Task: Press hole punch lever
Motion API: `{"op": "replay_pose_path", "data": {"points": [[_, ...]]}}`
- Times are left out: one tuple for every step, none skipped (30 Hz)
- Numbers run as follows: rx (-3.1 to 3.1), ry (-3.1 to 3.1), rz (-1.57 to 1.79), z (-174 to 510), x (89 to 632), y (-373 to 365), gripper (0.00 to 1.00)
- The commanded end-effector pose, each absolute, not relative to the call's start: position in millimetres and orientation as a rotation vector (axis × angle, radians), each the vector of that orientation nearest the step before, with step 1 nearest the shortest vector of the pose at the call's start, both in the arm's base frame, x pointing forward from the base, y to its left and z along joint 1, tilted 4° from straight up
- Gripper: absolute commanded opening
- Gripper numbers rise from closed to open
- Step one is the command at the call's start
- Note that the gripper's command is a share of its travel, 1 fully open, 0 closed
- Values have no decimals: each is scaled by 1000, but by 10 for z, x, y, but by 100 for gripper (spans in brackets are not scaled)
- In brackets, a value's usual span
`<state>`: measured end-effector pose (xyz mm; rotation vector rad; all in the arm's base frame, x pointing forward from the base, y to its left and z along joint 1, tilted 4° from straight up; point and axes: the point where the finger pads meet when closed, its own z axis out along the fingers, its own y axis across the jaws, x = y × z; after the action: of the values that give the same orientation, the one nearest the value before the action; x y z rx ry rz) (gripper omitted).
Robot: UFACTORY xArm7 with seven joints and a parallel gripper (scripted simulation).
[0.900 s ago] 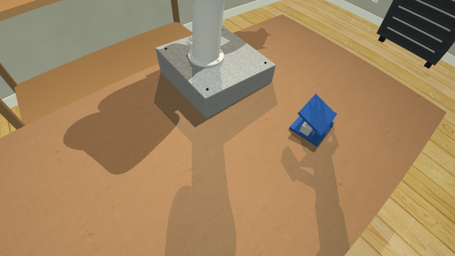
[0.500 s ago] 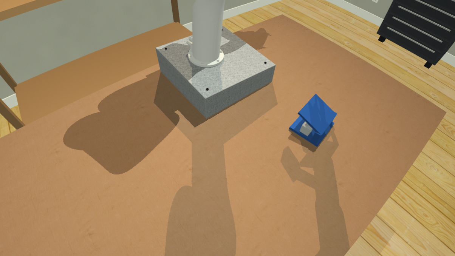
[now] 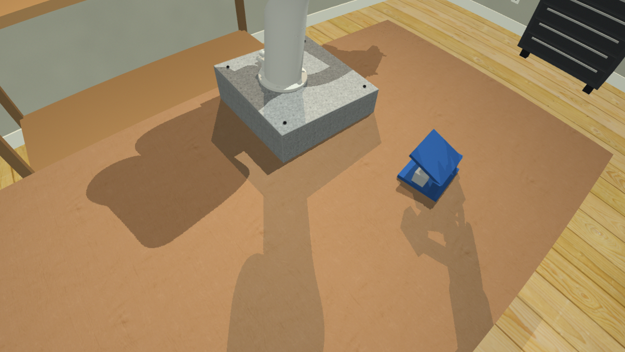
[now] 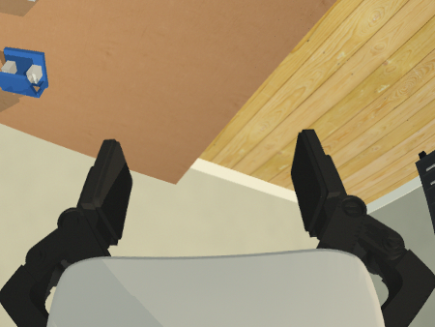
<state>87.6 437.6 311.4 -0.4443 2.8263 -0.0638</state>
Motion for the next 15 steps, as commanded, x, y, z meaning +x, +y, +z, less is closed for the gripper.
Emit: {"op": "replay_pose_path", "data": {"points": [[-411,2835,-61,3048,1276,4305,100],[-403,2838,-63,3029,1361,4279,100],[-396,2840,-64,3009,1444,4252,100],[-388,2843,-66,2990,1526,4223,100],[-380,2845,-67,2970,1608,4192,100],[-380,2845,-67,2970,1608,4192,100],[-380,2845,-67,2970,1608,4192,100],[-358,2853,-71,2910,1839,4094,100],[-353,2855,-72,2896,1893,4069,100],[-348,2857,-73,2883,1939,4047,100],[-342,2859,-74,2867,1997,4018,100],[-335,2862,-75,2845,2075,3977,100],[-326,2865,-77,2820,2158,3930,100],[-319,2868,-78,2796,2237,3885,100],[-314,2870,-78,2781,2283,3856,100]]}}
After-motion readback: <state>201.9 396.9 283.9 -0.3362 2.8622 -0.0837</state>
